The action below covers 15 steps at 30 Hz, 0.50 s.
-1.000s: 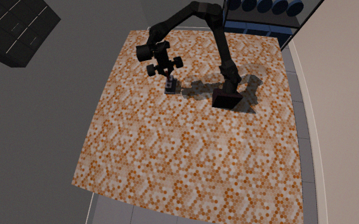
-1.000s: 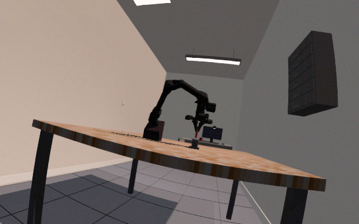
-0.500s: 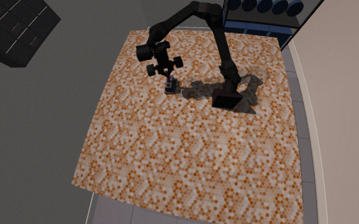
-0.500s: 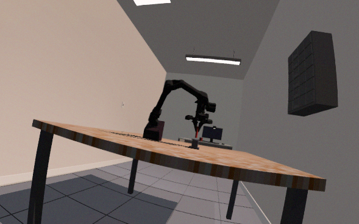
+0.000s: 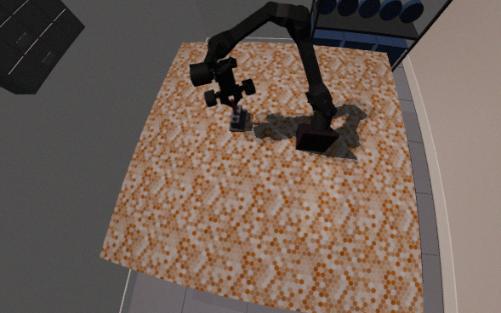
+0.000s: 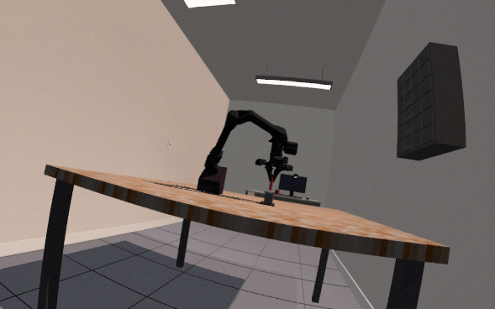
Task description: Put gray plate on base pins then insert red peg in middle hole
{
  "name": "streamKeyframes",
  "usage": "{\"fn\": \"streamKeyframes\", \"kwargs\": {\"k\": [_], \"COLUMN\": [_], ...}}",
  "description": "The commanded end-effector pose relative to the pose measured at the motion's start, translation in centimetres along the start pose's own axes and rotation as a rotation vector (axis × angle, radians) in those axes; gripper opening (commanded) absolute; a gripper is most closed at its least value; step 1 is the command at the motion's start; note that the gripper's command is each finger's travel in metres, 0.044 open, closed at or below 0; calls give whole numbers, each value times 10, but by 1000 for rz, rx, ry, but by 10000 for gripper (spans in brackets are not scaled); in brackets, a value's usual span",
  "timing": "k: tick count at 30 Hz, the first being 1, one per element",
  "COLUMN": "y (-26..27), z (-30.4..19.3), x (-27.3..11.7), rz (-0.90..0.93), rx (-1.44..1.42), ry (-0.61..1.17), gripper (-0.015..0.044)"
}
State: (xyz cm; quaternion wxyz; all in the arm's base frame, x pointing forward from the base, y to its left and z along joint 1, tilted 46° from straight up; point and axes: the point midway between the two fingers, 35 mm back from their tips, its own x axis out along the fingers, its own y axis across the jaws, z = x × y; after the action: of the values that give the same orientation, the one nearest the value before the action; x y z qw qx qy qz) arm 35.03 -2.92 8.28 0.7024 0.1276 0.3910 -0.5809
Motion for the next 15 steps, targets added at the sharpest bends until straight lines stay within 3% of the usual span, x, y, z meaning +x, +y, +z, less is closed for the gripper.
{"fn": "streamKeyframes", "kwargs": {"k": [1,15], "y": [1,1], "z": [1,1], "x": [-1,7], "rz": [1,0], "rx": [1,0], "ry": [-4,-2], "gripper": [0,0]}}
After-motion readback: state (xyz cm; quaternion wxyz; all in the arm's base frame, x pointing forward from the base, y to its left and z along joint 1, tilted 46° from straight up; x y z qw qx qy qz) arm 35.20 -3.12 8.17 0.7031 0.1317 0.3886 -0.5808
